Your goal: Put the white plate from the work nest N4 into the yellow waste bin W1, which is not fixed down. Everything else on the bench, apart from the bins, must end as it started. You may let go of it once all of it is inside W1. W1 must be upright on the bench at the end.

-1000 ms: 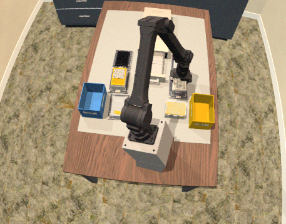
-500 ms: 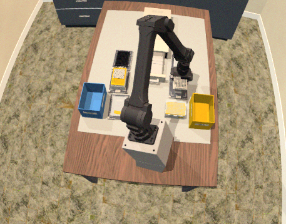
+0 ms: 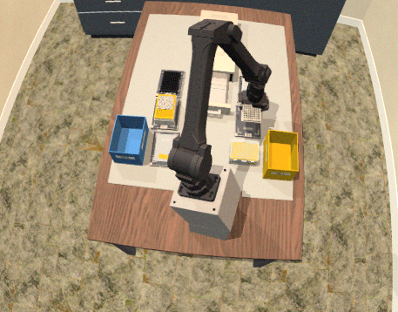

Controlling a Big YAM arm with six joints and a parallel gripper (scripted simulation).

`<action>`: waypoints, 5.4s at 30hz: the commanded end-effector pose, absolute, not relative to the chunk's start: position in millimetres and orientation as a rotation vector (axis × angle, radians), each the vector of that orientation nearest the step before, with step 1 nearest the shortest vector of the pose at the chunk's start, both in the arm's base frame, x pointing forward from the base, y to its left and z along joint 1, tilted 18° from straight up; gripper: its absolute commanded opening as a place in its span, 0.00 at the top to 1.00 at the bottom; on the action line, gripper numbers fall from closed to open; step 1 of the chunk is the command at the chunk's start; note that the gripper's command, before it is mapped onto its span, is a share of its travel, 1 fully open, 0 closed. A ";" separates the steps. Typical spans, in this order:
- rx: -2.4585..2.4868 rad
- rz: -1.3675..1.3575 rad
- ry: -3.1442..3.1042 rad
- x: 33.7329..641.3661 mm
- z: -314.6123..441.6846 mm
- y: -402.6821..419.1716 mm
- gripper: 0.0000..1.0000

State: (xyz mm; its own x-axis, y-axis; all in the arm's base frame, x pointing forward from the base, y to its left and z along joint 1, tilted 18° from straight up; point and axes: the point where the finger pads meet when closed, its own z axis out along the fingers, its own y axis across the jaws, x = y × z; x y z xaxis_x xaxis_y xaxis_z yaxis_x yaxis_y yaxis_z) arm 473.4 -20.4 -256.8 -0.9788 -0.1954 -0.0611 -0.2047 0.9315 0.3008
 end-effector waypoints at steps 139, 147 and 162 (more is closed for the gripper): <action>-0.281 0.480 3.068 359.5 -268.9 -149.5 1.00; -0.281 0.483 3.069 346.5 -273.0 -162.1 1.00; -0.282 0.485 3.069 321.4 -281.2 -187.6 1.00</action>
State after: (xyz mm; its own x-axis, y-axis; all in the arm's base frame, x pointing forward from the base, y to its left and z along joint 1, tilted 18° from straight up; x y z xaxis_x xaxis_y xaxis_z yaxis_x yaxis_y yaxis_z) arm 337.0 -182.4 -271.7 -0.9839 -0.1698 -0.0552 -0.1786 0.9380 0.2970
